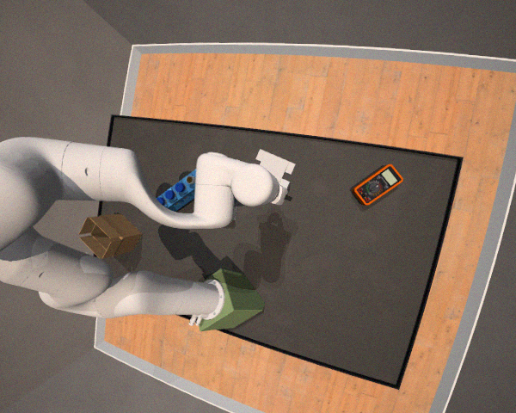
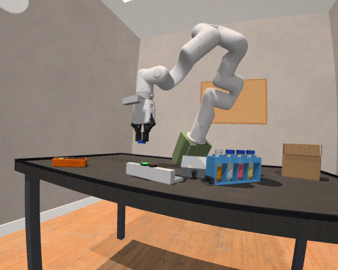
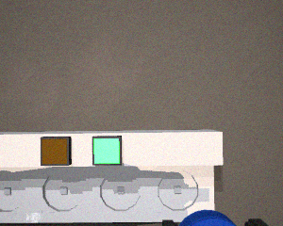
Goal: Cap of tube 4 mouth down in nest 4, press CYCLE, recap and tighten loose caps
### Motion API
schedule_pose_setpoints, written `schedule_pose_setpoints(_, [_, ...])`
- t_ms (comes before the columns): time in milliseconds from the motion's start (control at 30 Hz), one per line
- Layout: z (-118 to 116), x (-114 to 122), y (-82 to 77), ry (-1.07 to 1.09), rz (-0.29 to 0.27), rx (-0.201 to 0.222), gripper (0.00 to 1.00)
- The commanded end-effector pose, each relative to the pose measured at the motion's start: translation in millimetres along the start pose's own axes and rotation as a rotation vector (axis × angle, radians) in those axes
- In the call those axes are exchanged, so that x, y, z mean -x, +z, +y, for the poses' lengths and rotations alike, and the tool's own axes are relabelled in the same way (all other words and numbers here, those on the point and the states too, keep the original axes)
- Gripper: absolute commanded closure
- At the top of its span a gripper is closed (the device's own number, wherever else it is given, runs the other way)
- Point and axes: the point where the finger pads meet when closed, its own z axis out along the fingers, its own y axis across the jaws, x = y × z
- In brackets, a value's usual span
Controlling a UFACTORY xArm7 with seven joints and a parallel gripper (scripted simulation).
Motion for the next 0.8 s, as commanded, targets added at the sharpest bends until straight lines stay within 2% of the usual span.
schedule_pose_setpoints(0, [-3,0,-19.8,0.002,-0.004,0.021,1.00])
schedule_pose_setpoints(267, [-3,0,-19.9,0.002,-0.004,0.021,1.00])
schedule_pose_setpoints(333, [-20,4,-19.5,0.114,-0.003,0.021,1.00])
schedule_pose_setpoints(400, [-36,9,-19.1,0.114,-0.003,0.021,1.00])
schedule_pose_setpoints(500, [-41,10,-19.1,0.114,-0.003,0.021,1.00])
schedule_pose_setpoints(567, [-57,14,-18.7,0.114,-0.003,0.021,1.00])
schedule_pose_setpoints(767, [-83,22,-18.3,0.114,-0.002,0.020,1.00])
